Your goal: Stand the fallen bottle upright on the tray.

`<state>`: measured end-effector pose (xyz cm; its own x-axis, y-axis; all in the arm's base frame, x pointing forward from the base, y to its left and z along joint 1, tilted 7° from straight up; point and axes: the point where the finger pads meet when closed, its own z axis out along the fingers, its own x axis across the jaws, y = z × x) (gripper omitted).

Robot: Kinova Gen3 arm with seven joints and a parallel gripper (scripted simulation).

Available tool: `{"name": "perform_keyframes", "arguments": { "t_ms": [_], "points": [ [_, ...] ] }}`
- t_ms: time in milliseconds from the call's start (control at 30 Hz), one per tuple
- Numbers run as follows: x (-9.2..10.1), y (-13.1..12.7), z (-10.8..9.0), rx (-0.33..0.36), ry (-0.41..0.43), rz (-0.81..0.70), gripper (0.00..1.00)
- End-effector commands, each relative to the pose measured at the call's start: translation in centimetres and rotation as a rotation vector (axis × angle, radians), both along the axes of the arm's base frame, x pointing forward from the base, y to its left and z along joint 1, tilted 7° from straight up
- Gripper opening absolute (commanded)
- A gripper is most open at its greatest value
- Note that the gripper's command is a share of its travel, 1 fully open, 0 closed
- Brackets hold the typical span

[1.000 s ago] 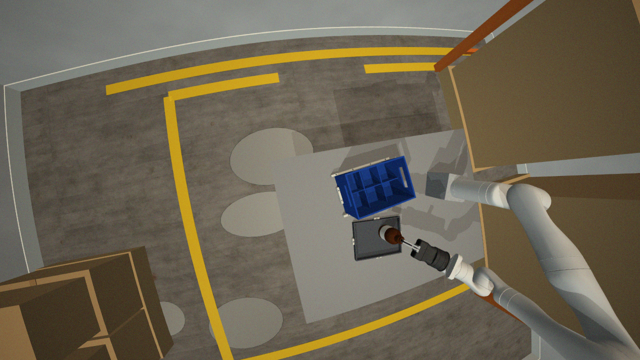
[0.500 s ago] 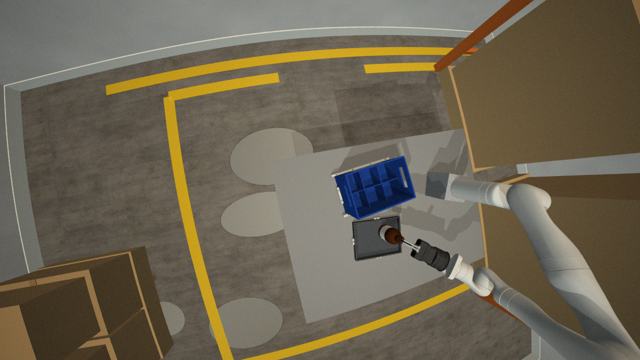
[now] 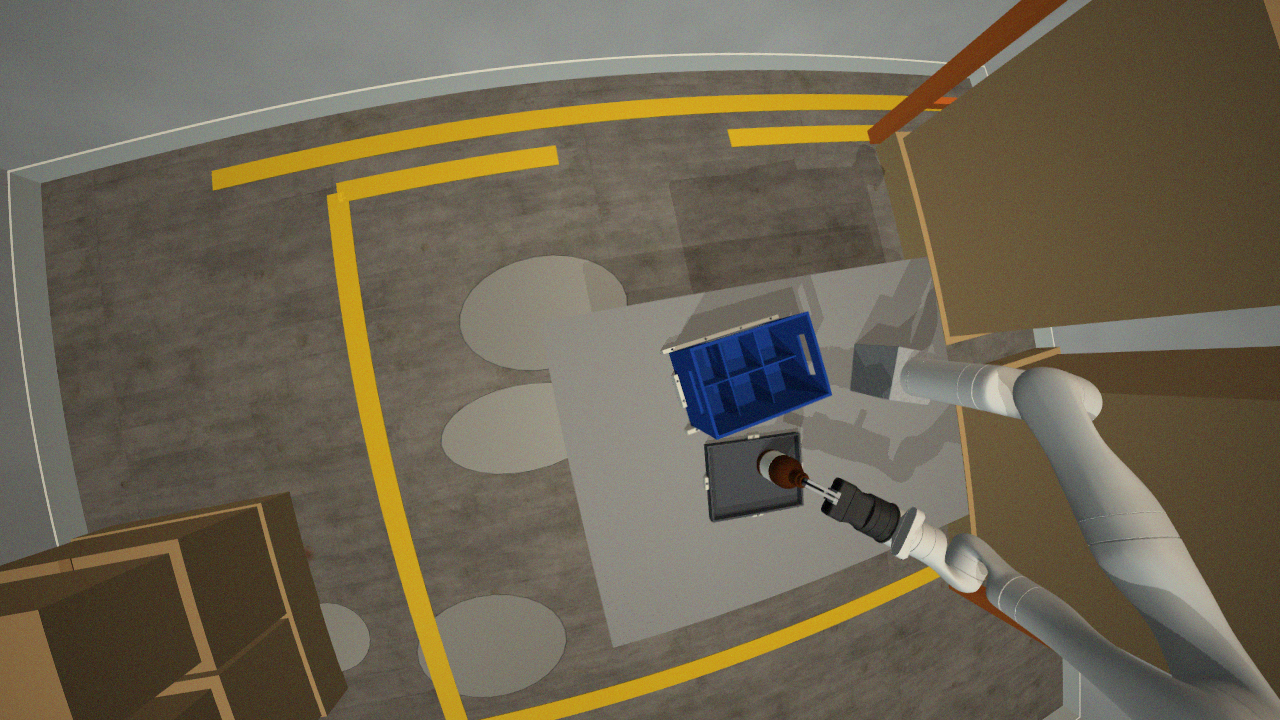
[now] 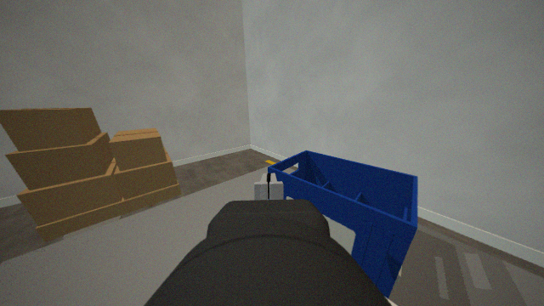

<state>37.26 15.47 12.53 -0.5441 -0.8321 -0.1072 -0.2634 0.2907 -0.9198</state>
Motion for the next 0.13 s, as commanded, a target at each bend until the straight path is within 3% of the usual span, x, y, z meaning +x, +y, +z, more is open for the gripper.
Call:
{"name": "perform_keyframes", "arguments": {
  "t_ms": [0, 100],
  "points": [
    [0.02, 0.0, 0.06, 0.001, -0.001, 0.0, 0.0],
    [0.02, 0.0, 0.06, 0.001, -0.001, 0.0, 0.0]
  ]
}}
